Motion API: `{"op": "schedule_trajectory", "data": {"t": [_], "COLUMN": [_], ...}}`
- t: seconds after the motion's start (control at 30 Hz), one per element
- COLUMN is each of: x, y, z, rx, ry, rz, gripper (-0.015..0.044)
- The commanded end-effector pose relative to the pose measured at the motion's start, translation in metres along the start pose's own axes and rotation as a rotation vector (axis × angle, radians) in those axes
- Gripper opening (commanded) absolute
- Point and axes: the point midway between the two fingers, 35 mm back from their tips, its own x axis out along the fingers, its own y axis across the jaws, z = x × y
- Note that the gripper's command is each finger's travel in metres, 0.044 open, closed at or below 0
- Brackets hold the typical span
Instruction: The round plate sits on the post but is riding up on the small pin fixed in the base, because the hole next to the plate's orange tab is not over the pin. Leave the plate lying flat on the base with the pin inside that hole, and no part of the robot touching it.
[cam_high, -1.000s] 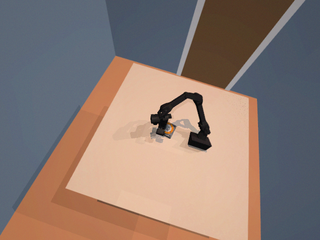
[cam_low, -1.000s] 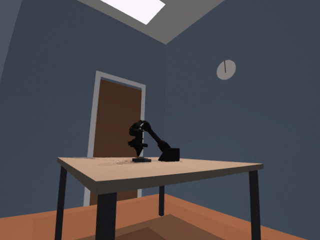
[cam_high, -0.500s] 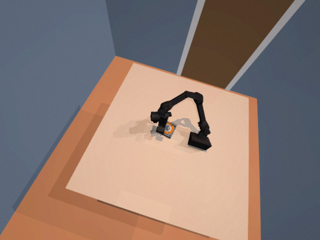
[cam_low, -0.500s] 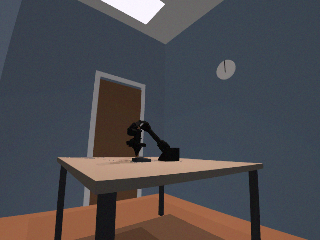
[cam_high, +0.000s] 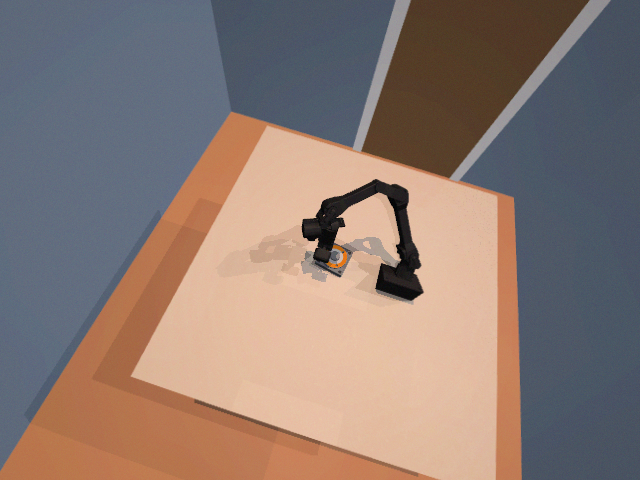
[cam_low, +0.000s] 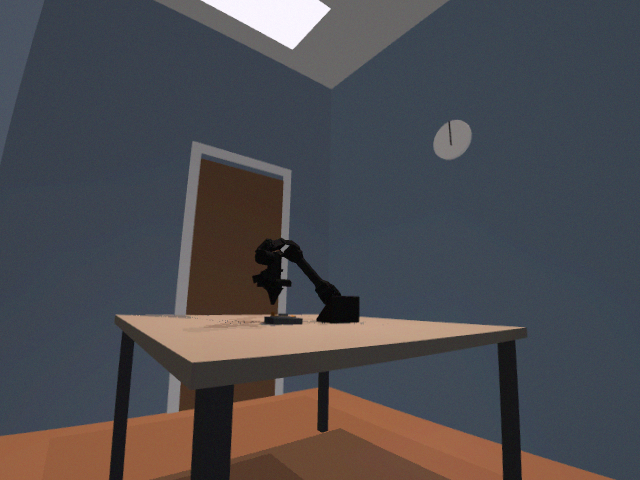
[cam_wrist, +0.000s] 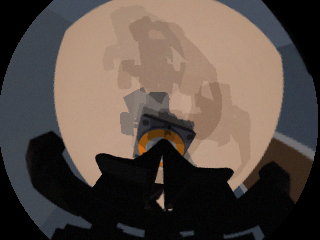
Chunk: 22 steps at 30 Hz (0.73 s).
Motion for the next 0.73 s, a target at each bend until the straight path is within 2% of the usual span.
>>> {"op": "schedule_trajectory", "data": {"t": [0.0,0.03,0.7], "x": [-0.0132,-0.0045,-0.0045], "y": [-0.0002,0.0002,0.0002], "z": [-0.0002,0.0002,0.0002], "rx": [0.005,0.0,0.0], "ry": [-0.001,-0.003,-0.003], "rz": [0.004,0.001,0.001], "gripper": [0.0,0.0,0.0]}}
